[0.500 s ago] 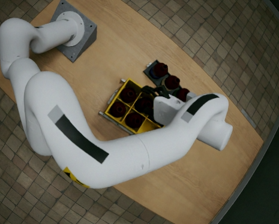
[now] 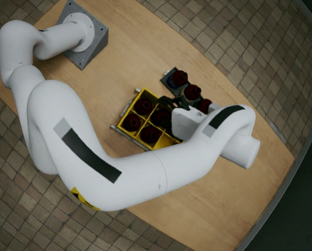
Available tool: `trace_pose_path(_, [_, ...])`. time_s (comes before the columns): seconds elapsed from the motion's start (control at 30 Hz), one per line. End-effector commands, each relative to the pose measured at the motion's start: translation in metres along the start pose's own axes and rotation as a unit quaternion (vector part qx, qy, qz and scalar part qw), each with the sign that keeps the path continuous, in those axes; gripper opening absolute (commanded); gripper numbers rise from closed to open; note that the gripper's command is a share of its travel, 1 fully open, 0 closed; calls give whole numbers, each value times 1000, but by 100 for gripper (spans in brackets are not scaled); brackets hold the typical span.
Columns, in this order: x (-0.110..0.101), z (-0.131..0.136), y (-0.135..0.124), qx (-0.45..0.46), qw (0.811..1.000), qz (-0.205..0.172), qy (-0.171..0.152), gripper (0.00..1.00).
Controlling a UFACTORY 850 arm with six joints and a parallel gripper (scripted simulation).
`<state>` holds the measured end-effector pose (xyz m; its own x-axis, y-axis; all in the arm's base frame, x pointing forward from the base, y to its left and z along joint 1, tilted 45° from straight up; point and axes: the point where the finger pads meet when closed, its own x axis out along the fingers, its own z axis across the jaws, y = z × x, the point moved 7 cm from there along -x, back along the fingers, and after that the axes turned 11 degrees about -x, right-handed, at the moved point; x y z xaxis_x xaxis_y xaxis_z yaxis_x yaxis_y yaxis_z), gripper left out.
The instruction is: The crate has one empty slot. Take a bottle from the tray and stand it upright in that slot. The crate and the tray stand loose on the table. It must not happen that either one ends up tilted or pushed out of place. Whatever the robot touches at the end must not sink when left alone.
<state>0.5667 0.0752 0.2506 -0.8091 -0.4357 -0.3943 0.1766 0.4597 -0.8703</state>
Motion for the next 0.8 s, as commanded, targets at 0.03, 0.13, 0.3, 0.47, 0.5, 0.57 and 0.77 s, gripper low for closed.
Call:
trace_pose_path(0.03, [-1, 0, 0, 0, 1000, 1, -1, 100])
trace_pose_path(0.13, [3, 4, -2, 10, 1000, 5, -15, 100])
trace_pose_path(0.3, [22, 31, -13, 64, 991, 39, -109, 100])
trace_pose_path(0.47, [36, 52, -22, 95, 976, 74, -184, 100])
trace_pose_path(0.5, [38, 55, -23, 99, 972, 81, -196, 100])
trace_pose_path(0.57, [40, 59, -25, 104, 968, 89, -212, 100])
trace_pose_path(0.77, [53, 76, -32, 117, 938, 142, -293, 100])
